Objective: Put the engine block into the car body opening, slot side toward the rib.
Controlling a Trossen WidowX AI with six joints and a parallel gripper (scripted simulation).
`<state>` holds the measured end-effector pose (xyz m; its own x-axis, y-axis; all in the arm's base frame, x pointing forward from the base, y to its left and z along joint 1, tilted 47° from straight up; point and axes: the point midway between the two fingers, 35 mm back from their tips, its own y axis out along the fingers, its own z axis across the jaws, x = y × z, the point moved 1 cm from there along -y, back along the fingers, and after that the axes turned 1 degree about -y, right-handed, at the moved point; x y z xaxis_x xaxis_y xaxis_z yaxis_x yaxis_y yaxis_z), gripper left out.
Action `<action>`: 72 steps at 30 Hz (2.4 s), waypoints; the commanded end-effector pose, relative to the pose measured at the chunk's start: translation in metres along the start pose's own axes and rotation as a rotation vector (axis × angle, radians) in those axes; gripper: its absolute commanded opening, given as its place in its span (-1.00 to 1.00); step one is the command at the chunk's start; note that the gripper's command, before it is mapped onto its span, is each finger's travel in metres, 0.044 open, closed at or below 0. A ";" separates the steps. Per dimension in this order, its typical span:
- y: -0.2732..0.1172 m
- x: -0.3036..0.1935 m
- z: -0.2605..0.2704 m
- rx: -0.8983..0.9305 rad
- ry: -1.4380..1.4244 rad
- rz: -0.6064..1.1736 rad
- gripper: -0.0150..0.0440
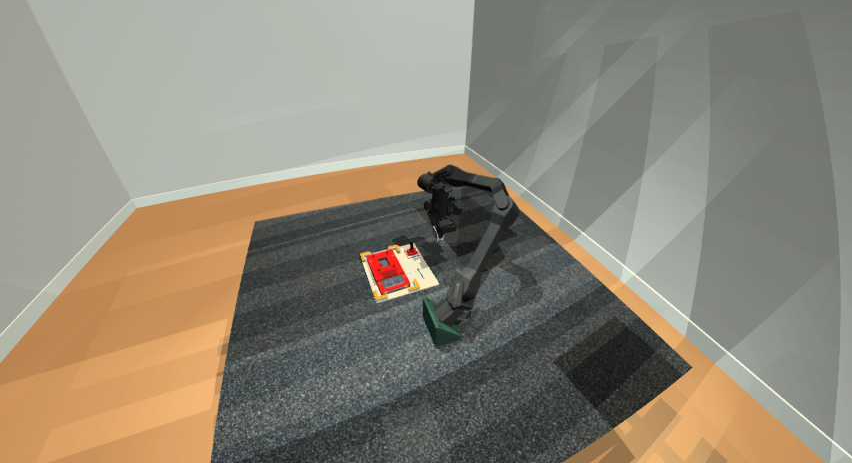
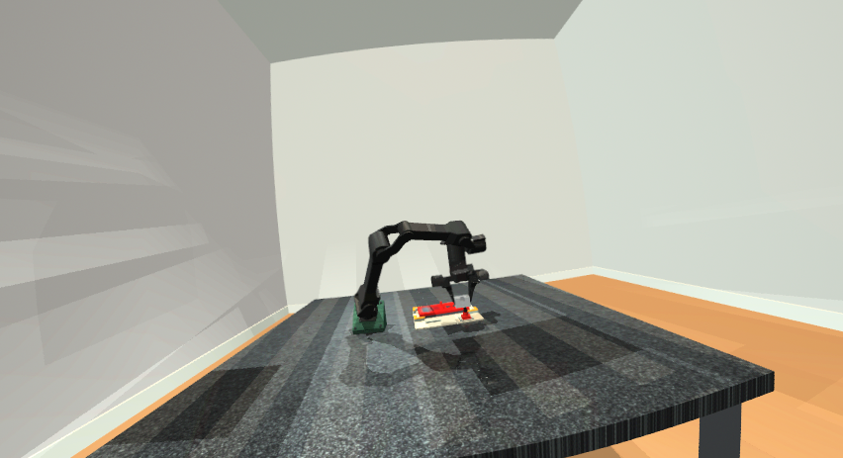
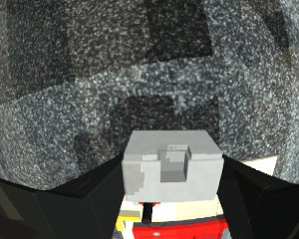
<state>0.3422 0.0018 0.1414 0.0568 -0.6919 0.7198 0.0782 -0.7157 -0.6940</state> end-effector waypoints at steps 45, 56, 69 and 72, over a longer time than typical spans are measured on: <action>-0.020 0.027 -0.007 -0.011 0.040 0.569 -0.49; -0.019 0.035 -0.006 0.018 0.043 0.719 -0.49; 0.005 0.040 -0.008 0.024 0.043 0.856 -0.49; 0.013 0.040 -0.008 0.024 0.043 0.855 -0.49</action>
<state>0.3376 -0.0322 0.1677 0.0600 -0.9973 -0.0424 0.0524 0.0455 -0.9976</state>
